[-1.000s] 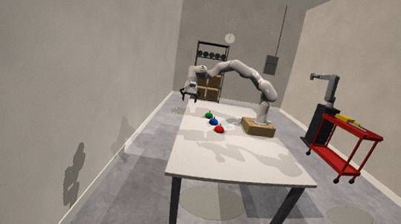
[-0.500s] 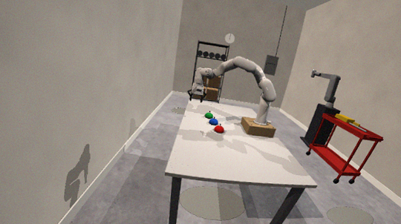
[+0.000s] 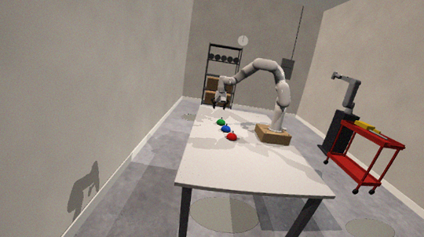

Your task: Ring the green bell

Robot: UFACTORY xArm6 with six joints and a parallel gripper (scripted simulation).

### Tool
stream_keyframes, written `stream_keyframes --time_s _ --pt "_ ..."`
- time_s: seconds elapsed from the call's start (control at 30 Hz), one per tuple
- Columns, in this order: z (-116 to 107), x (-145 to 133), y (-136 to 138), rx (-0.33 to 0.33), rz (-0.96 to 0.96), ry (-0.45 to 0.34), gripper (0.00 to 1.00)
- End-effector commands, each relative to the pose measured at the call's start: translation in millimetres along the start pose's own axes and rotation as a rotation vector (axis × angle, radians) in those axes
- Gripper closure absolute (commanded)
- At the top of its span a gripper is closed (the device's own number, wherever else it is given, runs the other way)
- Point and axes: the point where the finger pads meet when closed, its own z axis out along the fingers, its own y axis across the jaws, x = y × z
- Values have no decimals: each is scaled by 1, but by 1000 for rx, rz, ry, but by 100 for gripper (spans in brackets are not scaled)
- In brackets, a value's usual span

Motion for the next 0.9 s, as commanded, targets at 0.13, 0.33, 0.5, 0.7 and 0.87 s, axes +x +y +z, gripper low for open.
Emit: stream_keyframes --time_s 0.13,0.33,0.5,0.7,0.87 --pt "4 -22 -50 7 -42 -82 0" --pt "4 -22 -51 7 -43 -83 100" --pt "4 -22 -51 7 -43 -83 100" --pt "4 -22 -51 7 -43 -83 100" --pt "4 -22 -51 7 -43 -83 100"
